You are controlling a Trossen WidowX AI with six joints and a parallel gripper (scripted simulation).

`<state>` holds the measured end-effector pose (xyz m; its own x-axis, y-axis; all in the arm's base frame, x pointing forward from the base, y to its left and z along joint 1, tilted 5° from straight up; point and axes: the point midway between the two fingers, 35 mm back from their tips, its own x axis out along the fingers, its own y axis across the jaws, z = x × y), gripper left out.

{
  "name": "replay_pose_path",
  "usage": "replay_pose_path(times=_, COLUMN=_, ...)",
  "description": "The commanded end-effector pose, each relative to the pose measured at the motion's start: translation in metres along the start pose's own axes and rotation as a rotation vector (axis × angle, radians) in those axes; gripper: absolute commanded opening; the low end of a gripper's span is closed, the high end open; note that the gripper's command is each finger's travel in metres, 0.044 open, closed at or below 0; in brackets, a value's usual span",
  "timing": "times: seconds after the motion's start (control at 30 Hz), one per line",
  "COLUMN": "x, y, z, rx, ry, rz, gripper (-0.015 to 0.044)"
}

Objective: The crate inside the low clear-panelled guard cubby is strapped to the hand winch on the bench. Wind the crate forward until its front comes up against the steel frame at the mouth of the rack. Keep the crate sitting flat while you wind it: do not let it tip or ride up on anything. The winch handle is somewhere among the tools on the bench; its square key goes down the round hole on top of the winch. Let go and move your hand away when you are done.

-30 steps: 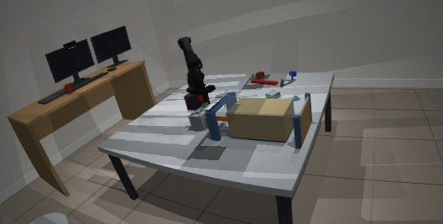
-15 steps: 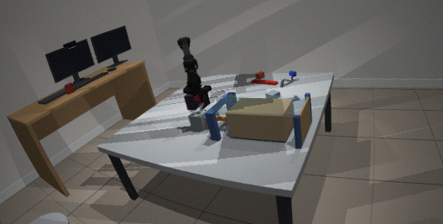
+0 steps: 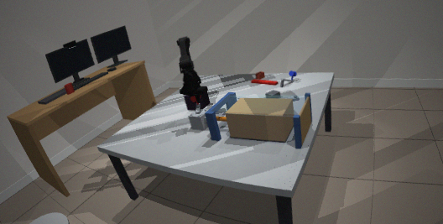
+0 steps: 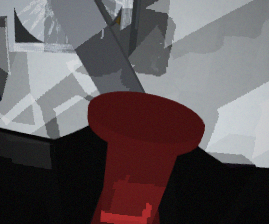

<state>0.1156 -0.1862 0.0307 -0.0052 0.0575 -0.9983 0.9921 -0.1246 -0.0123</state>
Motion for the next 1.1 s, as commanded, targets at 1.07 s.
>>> replay_pose_path(times=1.07, x=-0.002, y=-0.036, z=0.052, rx=0.018, ry=-0.016, rz=-0.034, gripper=0.0)
